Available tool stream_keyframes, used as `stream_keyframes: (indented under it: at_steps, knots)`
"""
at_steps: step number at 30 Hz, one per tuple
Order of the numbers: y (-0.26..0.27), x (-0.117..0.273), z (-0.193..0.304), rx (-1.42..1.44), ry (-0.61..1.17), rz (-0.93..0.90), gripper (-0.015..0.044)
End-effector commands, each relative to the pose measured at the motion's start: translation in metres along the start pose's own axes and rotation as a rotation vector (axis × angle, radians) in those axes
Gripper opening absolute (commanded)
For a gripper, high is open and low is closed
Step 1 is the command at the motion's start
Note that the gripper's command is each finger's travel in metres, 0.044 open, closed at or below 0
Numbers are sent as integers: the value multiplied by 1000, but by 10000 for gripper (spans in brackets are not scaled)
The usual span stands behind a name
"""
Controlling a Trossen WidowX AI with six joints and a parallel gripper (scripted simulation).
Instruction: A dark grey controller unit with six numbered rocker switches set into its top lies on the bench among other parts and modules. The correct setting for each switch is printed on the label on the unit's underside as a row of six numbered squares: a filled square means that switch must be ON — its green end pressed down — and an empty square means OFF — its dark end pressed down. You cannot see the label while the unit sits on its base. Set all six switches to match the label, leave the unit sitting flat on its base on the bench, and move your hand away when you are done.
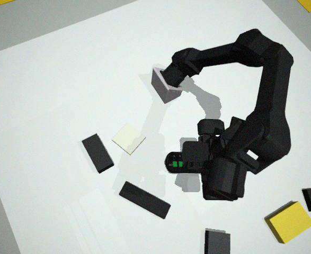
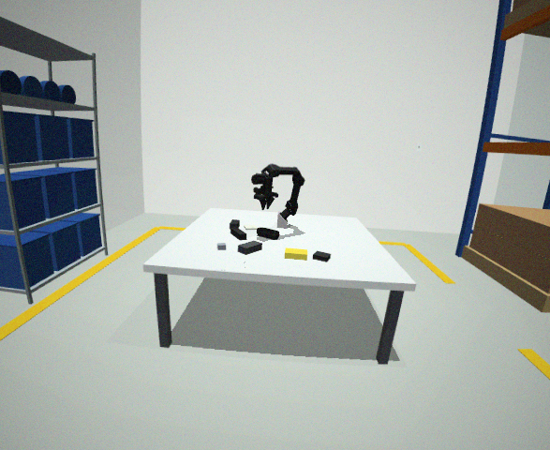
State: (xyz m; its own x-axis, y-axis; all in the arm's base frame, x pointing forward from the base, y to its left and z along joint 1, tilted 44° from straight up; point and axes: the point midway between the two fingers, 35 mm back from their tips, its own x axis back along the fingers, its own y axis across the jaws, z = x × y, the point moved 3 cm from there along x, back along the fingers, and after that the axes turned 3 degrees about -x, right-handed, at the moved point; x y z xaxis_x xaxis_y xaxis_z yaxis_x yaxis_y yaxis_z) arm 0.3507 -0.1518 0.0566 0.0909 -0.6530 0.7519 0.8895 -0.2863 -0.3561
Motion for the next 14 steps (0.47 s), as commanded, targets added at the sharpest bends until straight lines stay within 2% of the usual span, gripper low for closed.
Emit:
stream_keyframes:
  at_steps: [1,6,14]
  knots:
    - [-1,-2,1,-7,-6,12,125]
    - [-1,-2,1,-7,-6,12,0]
    - [-1,-2,1,-7,-6,12,0]
